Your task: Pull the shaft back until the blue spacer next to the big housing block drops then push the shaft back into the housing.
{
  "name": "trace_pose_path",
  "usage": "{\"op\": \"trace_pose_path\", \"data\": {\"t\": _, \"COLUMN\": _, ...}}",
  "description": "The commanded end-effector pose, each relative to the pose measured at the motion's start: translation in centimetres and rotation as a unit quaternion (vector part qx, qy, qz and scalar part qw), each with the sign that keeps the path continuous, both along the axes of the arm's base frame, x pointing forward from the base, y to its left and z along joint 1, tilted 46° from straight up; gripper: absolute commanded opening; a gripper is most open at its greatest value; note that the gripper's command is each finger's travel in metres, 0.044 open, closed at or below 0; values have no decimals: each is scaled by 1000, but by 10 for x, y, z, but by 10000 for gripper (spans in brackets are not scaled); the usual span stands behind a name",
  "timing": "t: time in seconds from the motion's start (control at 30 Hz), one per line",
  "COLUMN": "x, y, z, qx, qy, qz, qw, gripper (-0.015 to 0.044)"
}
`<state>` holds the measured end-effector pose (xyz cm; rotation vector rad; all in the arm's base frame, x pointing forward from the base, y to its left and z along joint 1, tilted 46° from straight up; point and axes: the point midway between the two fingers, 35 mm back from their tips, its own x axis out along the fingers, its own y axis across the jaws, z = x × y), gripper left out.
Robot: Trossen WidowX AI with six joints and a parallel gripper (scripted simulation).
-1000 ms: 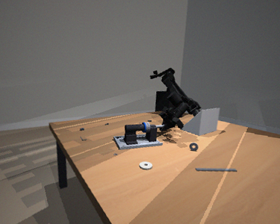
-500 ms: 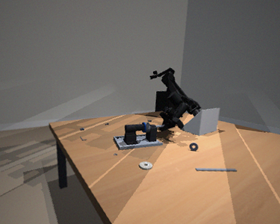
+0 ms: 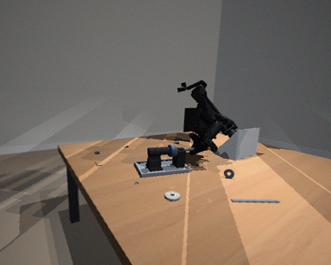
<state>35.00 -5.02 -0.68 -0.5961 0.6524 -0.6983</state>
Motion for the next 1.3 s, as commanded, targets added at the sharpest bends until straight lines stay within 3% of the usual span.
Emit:
{"op": "trace_pose_path", "data": {"t": 0.0, "x": -2, "y": 0, "z": -1, "qx": -1, "qy": 2, "qz": -1, "qw": 1000, "gripper": 0}}
{"op": "trace_pose_path", "data": {"t": 1.27, "x": -6, "y": 1, "z": -2, "qx": -1, "qy": 2, "qz": -1, "qw": 1000, "gripper": 0}}
